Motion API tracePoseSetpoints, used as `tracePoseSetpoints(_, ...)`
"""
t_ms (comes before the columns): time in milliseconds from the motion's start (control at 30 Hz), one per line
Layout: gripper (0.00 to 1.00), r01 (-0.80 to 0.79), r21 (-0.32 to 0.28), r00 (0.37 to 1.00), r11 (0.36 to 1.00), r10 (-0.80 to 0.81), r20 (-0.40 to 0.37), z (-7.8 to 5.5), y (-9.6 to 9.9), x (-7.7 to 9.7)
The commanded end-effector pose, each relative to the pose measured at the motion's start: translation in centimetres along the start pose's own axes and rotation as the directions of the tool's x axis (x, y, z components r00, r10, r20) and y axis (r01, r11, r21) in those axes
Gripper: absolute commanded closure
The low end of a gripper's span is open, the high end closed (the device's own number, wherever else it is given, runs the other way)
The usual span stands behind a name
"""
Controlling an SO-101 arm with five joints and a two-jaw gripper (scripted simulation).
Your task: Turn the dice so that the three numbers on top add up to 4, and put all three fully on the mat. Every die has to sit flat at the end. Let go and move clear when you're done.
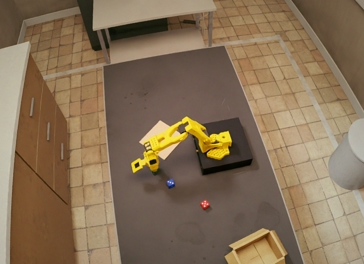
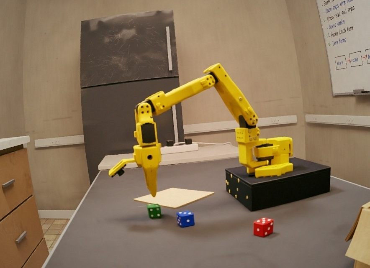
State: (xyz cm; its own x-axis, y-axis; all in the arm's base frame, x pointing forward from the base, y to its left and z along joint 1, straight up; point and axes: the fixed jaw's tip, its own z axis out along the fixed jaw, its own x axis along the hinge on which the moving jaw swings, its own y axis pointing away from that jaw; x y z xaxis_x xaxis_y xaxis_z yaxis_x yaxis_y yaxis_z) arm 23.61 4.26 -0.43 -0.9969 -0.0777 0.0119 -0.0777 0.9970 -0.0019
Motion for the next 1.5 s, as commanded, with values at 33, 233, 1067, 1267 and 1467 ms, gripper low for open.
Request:
tracePoseSetpoints(33, 0.69, -0.004, 0.000, 1.000, 1.000, 0.004, -0.006, 0.7, 0.2, 0.0)
tracePoseSetpoints(233, 0.69, -0.004, 0.000, 1.000, 1.000, 0.004, -0.006, 1.3, 0.2, -0.1)
tracePoseSetpoints(1067, 0.69, -0.004, -0.001, 1.000, 1.000, 0.004, -0.006, 4.5, 0.1, 0.0)
tracePoseSetpoints(1267, 0.69, -0.004, -0.001, 1.000, 1.000, 0.004, -0.006, 4.5, 0.1, 0.0)
tracePoseSetpoints(1467, 0.69, -0.004, -0.001, 1.000, 1.000, 0.004, -0.006, 4.5, 0.1, 0.0)
